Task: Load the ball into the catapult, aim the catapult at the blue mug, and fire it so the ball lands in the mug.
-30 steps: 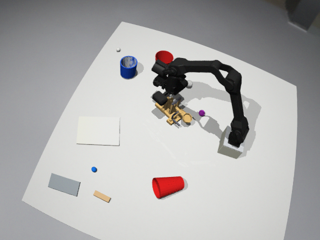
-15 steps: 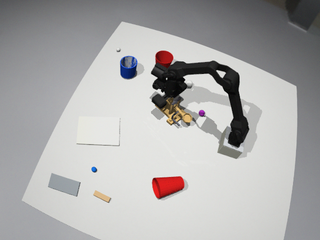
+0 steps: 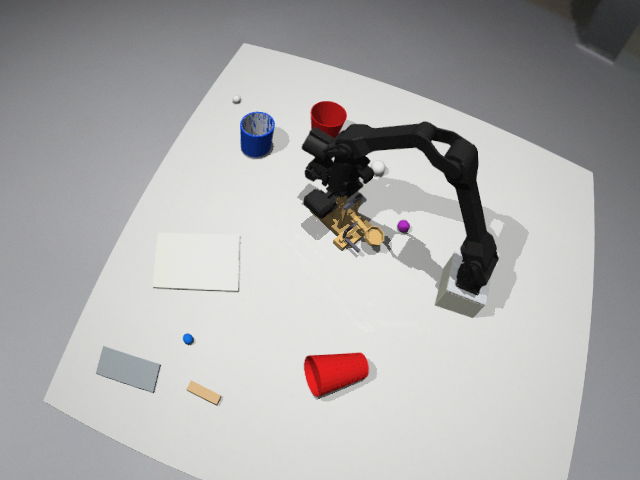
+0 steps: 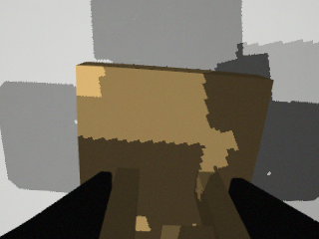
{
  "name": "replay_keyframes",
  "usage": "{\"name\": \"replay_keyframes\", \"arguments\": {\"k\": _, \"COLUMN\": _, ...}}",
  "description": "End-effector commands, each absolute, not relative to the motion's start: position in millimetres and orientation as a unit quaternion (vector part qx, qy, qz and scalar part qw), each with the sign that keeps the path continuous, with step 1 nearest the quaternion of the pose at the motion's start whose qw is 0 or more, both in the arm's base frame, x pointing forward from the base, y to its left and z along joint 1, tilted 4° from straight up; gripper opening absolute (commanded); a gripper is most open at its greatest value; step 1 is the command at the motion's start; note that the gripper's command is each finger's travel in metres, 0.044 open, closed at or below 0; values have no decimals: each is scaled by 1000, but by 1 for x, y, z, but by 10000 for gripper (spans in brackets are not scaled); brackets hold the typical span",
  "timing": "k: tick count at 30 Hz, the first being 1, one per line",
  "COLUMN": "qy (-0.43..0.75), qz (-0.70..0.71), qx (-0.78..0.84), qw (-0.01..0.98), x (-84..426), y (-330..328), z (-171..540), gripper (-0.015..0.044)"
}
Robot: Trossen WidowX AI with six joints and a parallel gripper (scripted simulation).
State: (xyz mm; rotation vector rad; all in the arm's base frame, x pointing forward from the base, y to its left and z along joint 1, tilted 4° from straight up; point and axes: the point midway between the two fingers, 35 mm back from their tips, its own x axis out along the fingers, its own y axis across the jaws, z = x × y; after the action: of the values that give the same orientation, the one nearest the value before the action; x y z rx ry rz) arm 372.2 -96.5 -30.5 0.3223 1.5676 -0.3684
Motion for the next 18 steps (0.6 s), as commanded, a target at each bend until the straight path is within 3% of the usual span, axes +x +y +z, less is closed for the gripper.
{"name": "replay_keyframes", "arguments": {"k": 1, "qy": 698, "qz": -164, "qx": 144, "qw": 682, "x": 372, "y": -96, "z": -30, "gripper": 118}}
{"name": "replay_keyframes", "arguments": {"k": 5, "qy": 698, "qz": -164, "qx": 144, "qw": 682, "x": 372, "y": -96, "z": -30, "gripper": 92}}
{"name": "replay_keyframes", "arguments": {"k": 9, "qy": 698, "qz": -164, "qx": 144, "qw": 682, "x": 374, "y": -96, "z": 9, "gripper": 0}}
{"name": "replay_keyframes", "arguments": {"k": 18, "qy": 698, "qz": -164, "qx": 144, "qw": 682, "x": 376, "y": -96, "z": 16, "gripper": 0}}
